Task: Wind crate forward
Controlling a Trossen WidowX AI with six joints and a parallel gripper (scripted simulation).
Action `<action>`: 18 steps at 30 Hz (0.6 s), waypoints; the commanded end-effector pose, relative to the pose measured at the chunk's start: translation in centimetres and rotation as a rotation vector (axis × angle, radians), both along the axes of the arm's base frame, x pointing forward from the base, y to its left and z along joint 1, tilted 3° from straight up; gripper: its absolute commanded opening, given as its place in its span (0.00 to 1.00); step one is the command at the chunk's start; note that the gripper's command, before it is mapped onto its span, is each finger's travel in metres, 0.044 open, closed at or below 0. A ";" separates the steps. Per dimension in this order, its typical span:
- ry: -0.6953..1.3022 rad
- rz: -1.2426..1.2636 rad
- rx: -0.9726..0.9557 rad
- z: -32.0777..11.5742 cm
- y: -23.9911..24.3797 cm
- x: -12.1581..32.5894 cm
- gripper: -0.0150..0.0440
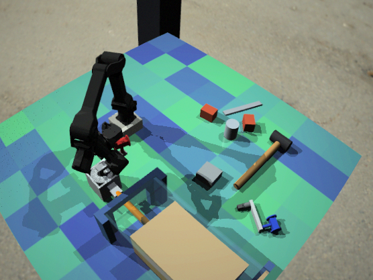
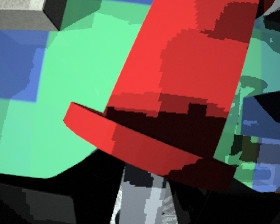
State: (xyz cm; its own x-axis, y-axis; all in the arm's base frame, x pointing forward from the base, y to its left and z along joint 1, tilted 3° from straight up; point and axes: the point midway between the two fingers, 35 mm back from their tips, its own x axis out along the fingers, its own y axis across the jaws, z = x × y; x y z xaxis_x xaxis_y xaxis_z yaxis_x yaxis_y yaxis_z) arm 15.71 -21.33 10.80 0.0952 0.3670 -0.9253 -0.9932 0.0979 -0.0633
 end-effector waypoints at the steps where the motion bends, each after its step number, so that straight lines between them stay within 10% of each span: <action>1: 0.000 0.003 0.001 -0.1 0.0 0.0 0.25; 18: 0.000 0.003 0.001 -0.3 0.0 0.0 0.25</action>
State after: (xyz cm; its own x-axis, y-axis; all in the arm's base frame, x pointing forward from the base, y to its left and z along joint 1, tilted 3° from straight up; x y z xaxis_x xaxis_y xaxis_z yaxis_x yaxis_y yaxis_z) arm 15.72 -21.34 10.55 0.0951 0.3670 -0.9253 -0.9932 0.0976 -0.0633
